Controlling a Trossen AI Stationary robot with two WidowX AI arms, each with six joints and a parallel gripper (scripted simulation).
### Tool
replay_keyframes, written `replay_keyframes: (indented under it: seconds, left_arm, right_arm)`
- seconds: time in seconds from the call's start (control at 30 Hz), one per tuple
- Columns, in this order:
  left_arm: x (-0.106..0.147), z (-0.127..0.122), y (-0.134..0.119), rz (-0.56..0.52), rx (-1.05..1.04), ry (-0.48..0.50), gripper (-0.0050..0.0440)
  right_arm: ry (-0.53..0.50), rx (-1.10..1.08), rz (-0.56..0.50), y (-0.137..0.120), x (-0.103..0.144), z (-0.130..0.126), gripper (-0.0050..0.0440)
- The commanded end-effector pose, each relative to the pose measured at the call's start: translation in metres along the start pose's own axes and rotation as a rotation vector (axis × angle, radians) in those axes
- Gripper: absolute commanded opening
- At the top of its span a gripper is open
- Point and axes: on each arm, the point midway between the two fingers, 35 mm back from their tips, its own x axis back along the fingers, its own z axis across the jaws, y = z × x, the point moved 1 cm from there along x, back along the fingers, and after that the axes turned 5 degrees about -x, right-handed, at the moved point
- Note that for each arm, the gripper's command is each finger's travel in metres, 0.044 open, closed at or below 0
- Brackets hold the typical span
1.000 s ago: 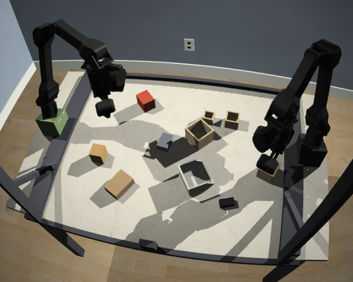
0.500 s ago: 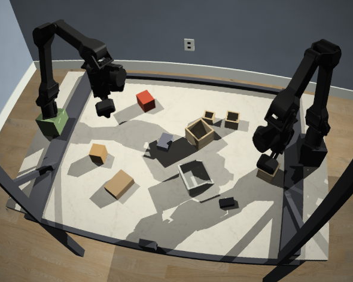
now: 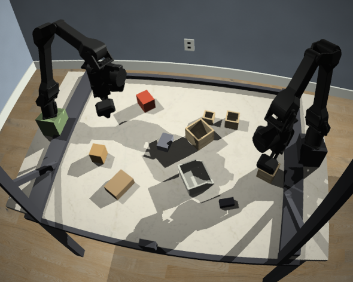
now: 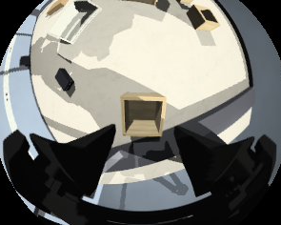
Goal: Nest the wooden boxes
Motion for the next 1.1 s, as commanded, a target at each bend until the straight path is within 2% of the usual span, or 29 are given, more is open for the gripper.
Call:
replay_keyframes:
  seconds: [0.0, 0.3, 0.37, 0.43, 0.73, 0.87, 0.93, 1.07]
  left_arm:
    - [0.004, -0.001, 0.003, -0.013, 0.0, -0.008, 0.04]
    - [0.004, -0.001, 0.003, -0.013, 0.0, -0.008, 0.04]
    - [0.004, -0.001, 0.003, -0.013, 0.0, -0.008, 0.04]
    - [0.004, -0.001, 0.003, -0.013, 0.0, -0.008, 0.04]
    - [0.004, -0.001, 0.003, -0.013, 0.0, -0.008, 0.04]
    - [0.004, -0.001, 0.003, -0.013, 0.0, -0.008, 0.04]
    - [0.004, -0.001, 0.003, -0.013, 0.0, -0.008, 0.04]
    - [0.004, -0.001, 0.003, -0.013, 0.0, -0.008, 0.04]
  right_arm:
    - [0.019, -0.001, -0.001, 0.002, 0.005, 0.005, 0.0256]
    - [0.019, -0.001, -0.001, 0.002, 0.005, 0.005, 0.004]
    - [0.019, -0.001, -0.001, 0.002, 0.005, 0.005, 0.004]
    - [0.019, -0.001, -0.001, 0.002, 0.005, 0.005, 0.0]
    - [0.019, -0.001, -0.001, 0.002, 0.005, 0.005, 0.0]
    - [0.003, 0.005, 0.005, 0.001, -0.014, 0.003, 0.0]
    - [0.003, 0.005, 0.005, 0.001, -0.014, 0.003, 0.0]
    - [0.002, 0.006, 0.003, 0.001, -0.035, 0.002, -0.0001]
